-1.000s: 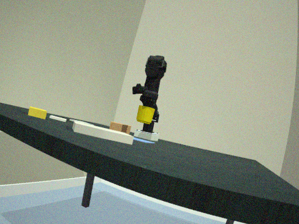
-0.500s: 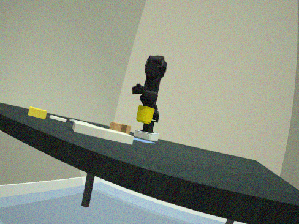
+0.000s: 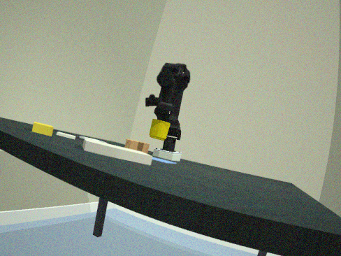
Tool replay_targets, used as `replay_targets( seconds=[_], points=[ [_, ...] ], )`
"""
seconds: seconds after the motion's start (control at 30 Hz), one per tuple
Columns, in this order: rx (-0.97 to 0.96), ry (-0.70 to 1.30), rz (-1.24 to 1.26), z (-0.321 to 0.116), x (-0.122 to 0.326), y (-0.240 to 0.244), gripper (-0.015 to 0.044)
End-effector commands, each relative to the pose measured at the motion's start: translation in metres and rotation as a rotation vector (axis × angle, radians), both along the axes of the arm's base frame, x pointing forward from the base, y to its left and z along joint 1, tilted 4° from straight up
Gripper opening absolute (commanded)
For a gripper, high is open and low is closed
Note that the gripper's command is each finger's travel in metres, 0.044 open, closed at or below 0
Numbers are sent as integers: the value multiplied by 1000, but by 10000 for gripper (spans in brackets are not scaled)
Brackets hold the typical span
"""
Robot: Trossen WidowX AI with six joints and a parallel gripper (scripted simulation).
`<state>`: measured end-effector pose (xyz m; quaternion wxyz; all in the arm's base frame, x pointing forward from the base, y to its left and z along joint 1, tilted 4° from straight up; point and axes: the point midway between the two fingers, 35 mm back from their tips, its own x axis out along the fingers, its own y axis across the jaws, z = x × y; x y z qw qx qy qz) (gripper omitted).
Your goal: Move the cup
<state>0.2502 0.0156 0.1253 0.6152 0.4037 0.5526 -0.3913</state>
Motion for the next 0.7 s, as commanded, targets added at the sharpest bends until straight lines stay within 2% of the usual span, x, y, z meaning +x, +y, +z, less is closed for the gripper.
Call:
replay_targets(
  seconds=[0.0, 0.67],
  points=[
    [3, 1, 3, 0, 0, -6, 0],
    [-1, 1, 2, 3, 2, -42, 0]
  ],
)
